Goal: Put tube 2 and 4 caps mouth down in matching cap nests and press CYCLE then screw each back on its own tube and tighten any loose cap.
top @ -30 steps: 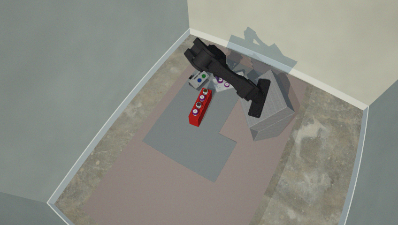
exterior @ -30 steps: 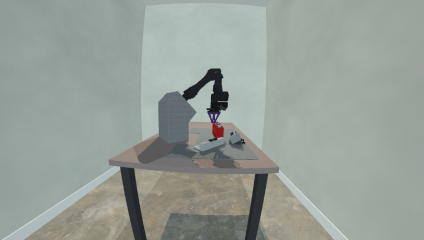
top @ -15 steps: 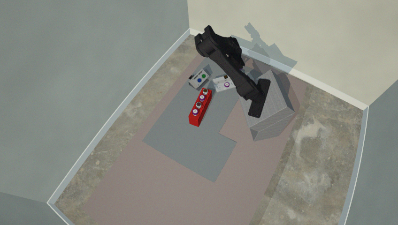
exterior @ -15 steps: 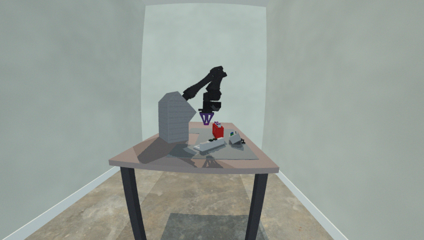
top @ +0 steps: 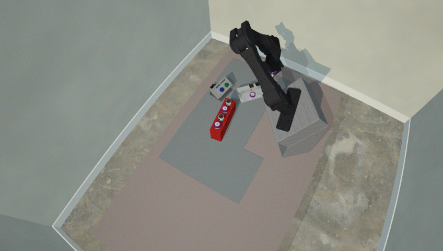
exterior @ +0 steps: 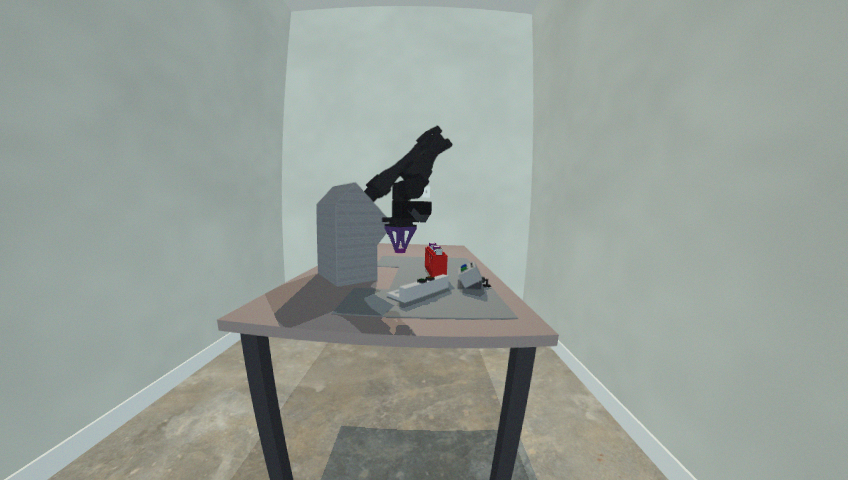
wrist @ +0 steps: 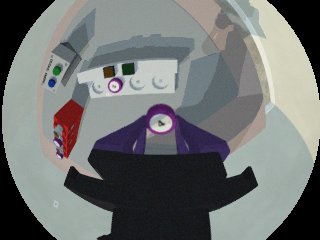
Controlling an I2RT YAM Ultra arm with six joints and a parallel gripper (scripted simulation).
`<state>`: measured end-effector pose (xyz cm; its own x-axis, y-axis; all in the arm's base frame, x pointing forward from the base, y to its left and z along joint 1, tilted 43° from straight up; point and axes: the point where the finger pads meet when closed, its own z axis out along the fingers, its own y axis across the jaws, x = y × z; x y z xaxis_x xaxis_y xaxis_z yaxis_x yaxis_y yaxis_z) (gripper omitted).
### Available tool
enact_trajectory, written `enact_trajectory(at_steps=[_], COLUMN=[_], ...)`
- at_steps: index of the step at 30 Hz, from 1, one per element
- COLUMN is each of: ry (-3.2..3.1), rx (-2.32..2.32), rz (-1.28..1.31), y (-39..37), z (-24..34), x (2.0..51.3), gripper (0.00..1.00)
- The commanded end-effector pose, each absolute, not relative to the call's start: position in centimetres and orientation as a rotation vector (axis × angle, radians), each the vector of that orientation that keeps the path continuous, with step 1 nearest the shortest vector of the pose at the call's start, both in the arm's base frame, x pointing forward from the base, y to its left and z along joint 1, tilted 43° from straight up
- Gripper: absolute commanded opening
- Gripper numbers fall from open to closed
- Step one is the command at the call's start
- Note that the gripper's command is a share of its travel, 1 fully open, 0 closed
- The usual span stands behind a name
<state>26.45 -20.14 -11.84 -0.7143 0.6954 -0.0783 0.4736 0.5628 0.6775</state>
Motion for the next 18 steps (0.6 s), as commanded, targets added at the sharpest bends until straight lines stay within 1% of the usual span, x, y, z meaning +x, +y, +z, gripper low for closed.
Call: enact_trajectory(at_steps=[1,6,18], ry=[2.459,2.459,2.458], rx=[0.927,0.927,0.928], rz=[0.901,0.901,0.902], y=[-20.8,-20.6,-17.9], z=[-11.4,-11.7,-16.1], x=[26.5,26.8,29.9], gripper=[0.00,0.00,0.00])
